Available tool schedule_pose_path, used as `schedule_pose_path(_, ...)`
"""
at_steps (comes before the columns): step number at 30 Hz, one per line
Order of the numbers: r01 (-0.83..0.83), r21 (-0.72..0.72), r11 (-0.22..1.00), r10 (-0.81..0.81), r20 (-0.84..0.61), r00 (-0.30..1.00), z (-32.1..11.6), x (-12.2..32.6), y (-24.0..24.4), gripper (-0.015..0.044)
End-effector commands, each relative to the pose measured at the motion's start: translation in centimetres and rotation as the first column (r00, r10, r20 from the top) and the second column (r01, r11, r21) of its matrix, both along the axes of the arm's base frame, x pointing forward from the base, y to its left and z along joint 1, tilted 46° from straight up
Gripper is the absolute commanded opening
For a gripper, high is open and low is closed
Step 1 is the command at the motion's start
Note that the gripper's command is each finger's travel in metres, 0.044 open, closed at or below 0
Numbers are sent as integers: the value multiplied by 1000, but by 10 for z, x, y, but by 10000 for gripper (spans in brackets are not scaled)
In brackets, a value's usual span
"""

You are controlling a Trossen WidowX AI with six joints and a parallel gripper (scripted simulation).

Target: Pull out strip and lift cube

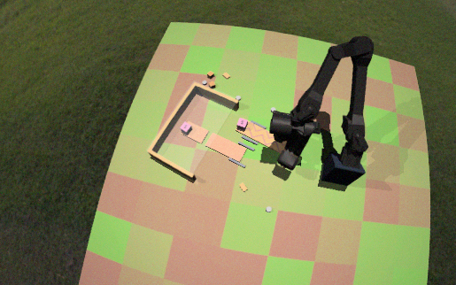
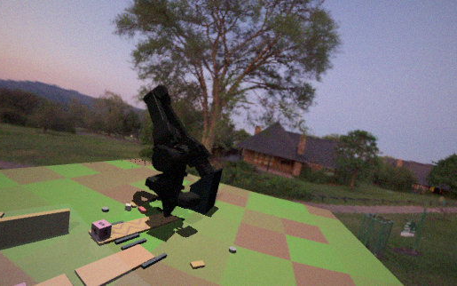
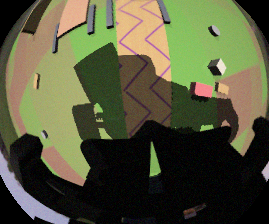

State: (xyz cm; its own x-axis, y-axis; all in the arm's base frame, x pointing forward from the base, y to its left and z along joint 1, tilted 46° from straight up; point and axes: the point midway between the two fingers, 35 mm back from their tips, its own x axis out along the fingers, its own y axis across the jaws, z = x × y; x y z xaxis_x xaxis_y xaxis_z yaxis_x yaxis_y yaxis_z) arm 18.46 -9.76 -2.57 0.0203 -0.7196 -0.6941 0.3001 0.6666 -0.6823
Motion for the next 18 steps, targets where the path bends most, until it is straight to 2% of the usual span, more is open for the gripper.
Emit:
schedule_pose_path(1,4,7,1000,-4,-5,1000,8,2,11,0)
schedule_pose_path(4,12,5,1000,-12,-16,1000,27,2,28,0)
schedule_pose_path(8,13,5,1000,-13,-17,1000,28,2,29,0)
schedule_pose_path(13,-85,8,996,85,-116,990,32,22,24,131)
schedule_pose_path(18,-91,8,996,92,-122,988,36,37,22,263)
